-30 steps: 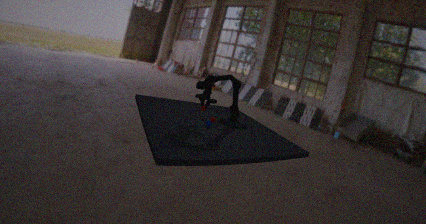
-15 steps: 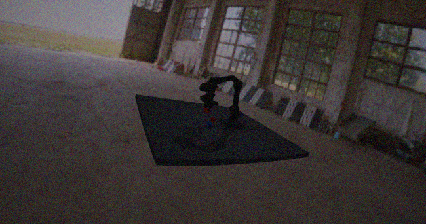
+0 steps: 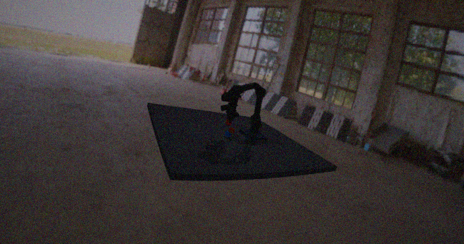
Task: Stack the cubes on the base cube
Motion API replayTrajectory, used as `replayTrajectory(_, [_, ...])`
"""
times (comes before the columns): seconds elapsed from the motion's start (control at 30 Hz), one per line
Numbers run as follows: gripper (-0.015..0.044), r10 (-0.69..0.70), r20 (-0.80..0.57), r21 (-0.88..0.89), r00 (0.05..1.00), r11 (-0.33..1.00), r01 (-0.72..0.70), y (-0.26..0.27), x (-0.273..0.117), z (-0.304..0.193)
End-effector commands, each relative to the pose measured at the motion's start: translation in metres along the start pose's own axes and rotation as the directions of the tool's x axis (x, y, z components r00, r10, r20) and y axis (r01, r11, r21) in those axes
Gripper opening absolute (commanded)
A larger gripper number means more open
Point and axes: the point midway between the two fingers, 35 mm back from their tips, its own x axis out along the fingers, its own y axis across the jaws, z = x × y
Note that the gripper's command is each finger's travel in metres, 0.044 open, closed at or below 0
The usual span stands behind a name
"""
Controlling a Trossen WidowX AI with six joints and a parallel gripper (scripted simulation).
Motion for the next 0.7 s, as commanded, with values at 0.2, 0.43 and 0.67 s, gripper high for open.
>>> replayTrajectory(0.2, [0.0105, -0.012, 0.026, -0.011, 1.0, 1.0, 0.013, 0.001, 0.014, -0.001])
replayTrajectory(0.43, [0.0105, -0.024, 0.037, -0.036, 0.999, 0.999, 0.025, 0.001, 0.028, -0.002])
replayTrajectory(0.67, [0.0105, -0.024, 0.037, -0.036, 0.999, 0.999, 0.025, 0.001, 0.028, -0.002])
